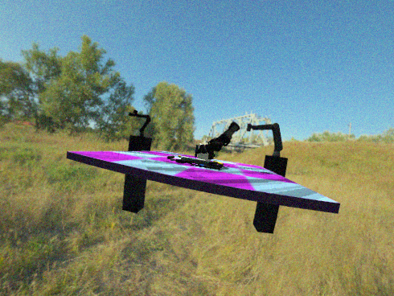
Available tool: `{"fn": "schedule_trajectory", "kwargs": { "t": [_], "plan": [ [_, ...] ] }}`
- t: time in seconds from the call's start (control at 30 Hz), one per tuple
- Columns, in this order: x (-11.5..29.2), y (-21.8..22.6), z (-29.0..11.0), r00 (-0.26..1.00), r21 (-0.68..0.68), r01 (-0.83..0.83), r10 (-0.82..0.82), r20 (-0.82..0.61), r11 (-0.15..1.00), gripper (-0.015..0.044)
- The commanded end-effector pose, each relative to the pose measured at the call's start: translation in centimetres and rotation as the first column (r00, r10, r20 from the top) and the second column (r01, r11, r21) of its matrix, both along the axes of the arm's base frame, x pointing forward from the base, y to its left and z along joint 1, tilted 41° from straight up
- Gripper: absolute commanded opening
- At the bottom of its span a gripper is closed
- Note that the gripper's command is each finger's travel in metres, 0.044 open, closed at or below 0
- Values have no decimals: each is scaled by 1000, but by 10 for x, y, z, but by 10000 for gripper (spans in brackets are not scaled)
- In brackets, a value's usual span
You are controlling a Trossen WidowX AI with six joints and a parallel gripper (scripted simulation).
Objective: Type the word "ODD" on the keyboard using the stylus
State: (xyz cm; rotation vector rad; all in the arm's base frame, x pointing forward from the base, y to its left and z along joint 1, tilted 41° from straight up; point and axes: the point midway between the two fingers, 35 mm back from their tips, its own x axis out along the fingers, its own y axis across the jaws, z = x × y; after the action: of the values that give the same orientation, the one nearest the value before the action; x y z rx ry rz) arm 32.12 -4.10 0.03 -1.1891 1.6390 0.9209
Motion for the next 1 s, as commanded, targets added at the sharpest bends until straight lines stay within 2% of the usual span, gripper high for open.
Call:
{"fn": "schedule_trajectory", "kwargs": {
  "t": [0.0, 0.97],
  "plan": [
    [0, 2, -3, 1000, 3, 3, -3, -2, 1000, 81],
    [1, 8, -10, 1000, 4, 3, -3, -2, 1000, 81]
  ]
}}
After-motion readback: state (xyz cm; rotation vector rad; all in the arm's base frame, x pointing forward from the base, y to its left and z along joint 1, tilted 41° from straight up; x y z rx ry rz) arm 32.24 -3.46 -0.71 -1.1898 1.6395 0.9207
